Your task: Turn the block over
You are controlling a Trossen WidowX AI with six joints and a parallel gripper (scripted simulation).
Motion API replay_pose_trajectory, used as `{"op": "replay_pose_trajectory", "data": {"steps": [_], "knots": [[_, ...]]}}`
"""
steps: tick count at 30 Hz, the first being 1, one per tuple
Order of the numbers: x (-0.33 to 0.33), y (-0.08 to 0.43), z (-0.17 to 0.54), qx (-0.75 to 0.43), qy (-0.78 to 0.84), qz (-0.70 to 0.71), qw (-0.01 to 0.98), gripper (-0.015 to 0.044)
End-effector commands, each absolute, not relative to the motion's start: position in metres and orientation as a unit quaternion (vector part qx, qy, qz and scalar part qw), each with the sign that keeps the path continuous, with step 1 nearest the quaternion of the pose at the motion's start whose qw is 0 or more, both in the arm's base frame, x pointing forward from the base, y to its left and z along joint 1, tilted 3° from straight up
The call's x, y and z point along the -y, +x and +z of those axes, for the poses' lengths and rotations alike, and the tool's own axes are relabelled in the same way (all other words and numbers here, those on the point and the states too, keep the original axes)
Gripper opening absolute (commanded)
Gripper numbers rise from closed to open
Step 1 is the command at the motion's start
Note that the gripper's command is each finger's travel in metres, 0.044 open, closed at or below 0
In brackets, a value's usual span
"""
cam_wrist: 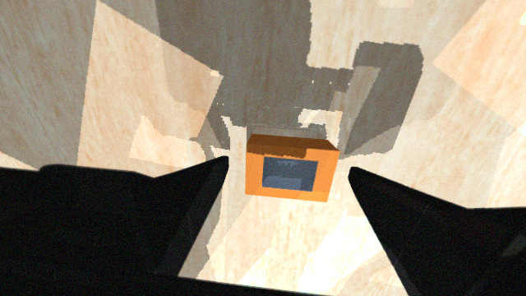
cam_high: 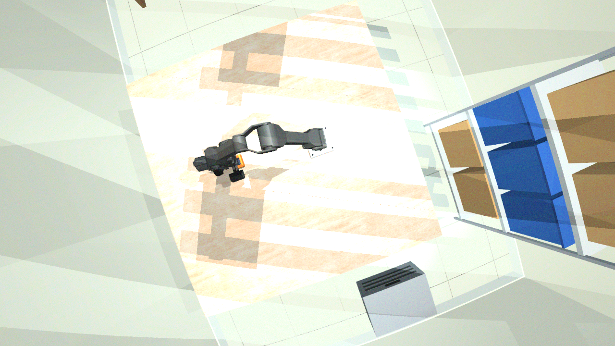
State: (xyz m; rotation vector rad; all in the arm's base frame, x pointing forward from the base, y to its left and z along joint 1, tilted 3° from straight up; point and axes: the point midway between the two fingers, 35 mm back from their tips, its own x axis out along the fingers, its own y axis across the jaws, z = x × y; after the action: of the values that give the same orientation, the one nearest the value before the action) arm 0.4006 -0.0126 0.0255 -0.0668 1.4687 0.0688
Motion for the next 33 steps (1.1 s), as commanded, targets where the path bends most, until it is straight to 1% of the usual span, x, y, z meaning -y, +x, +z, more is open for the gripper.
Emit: {"op": "replay_pose_trajectory", "data": {"steps": [1, 2, 8, 29, 33], "knots": [[0.013, 0.399, 0.018, -0.673, -0.031, 0.029, 0.738, 0.0440], [0.013, 0.399, 0.018, -0.673, -0.031, 0.029, 0.738, 0.0440], [0.013, 0.399, 0.018, -0.673, -0.031, 0.029, 0.738, 0.0282], [0.013, 0.399, 0.018, -0.673, -0.031, 0.029, 0.738, 0.0142], [0.013, 0.398, 0.041, -0.673, -0.031, 0.029, 0.738, 0.0037]]}}
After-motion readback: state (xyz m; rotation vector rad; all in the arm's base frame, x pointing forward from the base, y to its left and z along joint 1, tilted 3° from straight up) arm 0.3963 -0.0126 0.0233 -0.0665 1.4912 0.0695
